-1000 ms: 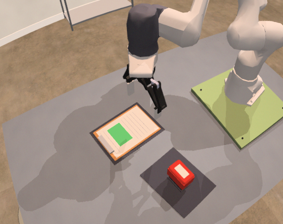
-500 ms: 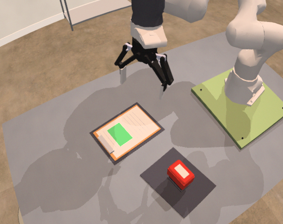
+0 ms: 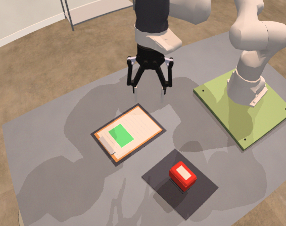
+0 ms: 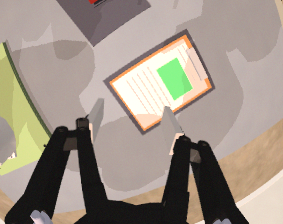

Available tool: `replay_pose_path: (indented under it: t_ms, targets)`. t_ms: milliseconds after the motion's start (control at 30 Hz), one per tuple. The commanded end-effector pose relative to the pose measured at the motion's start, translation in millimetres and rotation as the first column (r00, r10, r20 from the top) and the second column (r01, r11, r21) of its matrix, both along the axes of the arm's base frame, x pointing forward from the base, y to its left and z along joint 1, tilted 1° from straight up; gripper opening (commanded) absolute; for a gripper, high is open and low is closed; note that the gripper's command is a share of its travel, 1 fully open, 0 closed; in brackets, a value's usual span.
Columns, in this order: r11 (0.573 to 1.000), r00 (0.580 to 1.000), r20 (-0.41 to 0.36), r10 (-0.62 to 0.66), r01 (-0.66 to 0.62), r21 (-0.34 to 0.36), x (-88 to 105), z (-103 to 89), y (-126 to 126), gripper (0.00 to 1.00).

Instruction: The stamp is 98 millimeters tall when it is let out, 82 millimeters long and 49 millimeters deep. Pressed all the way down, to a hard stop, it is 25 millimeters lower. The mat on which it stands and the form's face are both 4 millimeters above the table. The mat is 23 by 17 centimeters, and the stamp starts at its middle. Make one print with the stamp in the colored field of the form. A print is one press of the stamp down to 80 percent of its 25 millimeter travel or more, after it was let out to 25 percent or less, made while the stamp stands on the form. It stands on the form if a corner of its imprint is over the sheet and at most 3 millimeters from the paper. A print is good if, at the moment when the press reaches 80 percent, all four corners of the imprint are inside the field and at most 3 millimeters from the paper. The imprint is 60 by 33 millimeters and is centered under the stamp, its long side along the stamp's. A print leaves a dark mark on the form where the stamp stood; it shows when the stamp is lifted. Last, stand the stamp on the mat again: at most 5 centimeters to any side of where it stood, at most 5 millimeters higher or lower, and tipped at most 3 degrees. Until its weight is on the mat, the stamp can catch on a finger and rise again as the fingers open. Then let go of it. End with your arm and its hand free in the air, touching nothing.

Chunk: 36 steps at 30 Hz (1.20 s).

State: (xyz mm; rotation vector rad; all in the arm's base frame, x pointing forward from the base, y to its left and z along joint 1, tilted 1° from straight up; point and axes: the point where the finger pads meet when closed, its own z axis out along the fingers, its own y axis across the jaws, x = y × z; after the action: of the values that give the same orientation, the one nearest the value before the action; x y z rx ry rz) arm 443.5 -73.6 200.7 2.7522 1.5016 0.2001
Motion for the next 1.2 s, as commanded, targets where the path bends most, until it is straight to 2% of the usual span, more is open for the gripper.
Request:
replay_pose_path:
  t_ms: [0,167,233,267,333,533,700,933,1167]
  targets:
    - [0.962,0.962,-0.028,0.271,-0.272,-0.035,0.3,-8.2,30,0.53]
    - [0.878,0.880,-0.056,0.473,-0.475,-0.056,8.7,-18.3,96,0.53]
    - [0.878,0.880,-0.056,0.473,-0.475,-0.056,8.7,-18.3,96,0.53]
    - [0.811,0.814,-0.074,0.577,-0.581,-0.066,10.4,-20.3,109,0.53]
    - [0.765,0.768,-0.086,0.634,-0.640,-0.070,13.8,-24.3,136,0.53]
    - [0.761,0.764,-0.087,0.639,-0.644,-0.070,22.3,-34.5,202,0.53]
    - [0.761,0.764,-0.087,0.639,-0.644,-0.070,26.9,-39.9,238,0.53]
    - [0.761,0.764,-0.087,0.639,-0.644,-0.070,28.8,-42.3,253,0.53]
    - [0.761,0.764,-0.087,0.639,-0.644,-0.070,29.0,-42.5,255,0.53]
